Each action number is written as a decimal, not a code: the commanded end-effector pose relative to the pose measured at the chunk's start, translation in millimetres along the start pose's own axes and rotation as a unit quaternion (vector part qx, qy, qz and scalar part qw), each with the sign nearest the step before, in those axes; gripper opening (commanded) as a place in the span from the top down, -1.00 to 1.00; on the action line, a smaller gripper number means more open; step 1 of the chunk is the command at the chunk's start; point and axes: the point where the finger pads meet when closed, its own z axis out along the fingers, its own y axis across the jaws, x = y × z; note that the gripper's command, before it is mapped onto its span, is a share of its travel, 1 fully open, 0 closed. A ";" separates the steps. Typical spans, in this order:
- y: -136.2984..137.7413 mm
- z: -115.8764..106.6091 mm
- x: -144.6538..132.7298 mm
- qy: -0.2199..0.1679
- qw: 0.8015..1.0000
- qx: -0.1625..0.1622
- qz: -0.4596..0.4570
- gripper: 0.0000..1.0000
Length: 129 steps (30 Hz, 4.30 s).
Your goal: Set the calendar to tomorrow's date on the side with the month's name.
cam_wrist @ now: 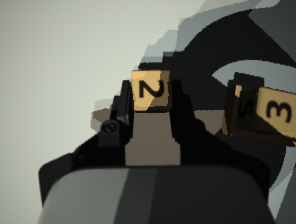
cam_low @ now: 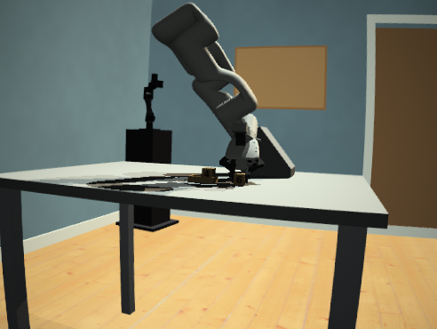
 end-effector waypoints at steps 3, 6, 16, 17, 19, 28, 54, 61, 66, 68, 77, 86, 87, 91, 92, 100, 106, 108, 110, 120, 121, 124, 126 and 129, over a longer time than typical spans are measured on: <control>-0.1 0.1 0.8 0.001 1.000 0.000 0.000 0.43; -0.1 0.1 0.8 0.001 1.000 0.000 0.000 0.43; -0.1 0.1 0.8 0.001 1.000 0.000 0.000 0.43; -0.1 0.1 0.8 0.001 1.000 0.000 0.000 0.43; -0.1 0.1 0.8 0.001 1.000 0.000 0.000 0.43; -0.1 -0.7 2.0 0.001 1.000 0.000 0.000 0.43; -0.1 -40.0 58.0 0.001 1.000 0.000 0.000 0.43; -0.1 -40.1 58.1 0.001 1.000 0.000 0.000 0.43; 0.3 -39.9 57.9 -0.002 1.000 -0.001 0.000 0.43; 1.9 -39.0 56.9 -0.017 1.000 -0.005 -0.003 0.43; 1.4 -39.1 58.8 -0.119 0.993 -0.004 -0.002 0.43; 1.4 -39.0 62.3 -0.144 0.990 -0.004 -0.002 0.43; 2.0 -38.8 61.9 -0.153 0.988 -0.006 -0.003 0.43; 3.1 -38.5 61.2 -0.174 0.985 -0.009 -0.004 0.43; 3.4 -38.4 61.1 -0.186 0.982 -0.010 -0.005 0.43; 0.0 -38.5 65.5 -0.257 0.966 0.000 0.000 0.43; 0.0 -37.4 68.0 -0.259 0.966 0.000 0.000 0.43; 0.1 -37.3 68.1 -0.260 0.966 -0.001 0.000 0.43; 0.7 -36.8 68.1 -0.267 0.964 -0.002 0.000 0.43; 2.0 -35.1 69.3 -0.355 0.935 -0.006 -0.002 0.43; 1.5 -35.3 69.5 -0.363 0.932 -0.005 -0.001 0.43; 1.1 -35.5 69.7 -0.369 0.929 -0.003 -0.001 0.43; 0.2 -35.8 70.0 -0.379 0.925 -0.001 0.000 0.43; -0.1 -34.4 72.0 -0.382 0.924 0.000 0.000 0.43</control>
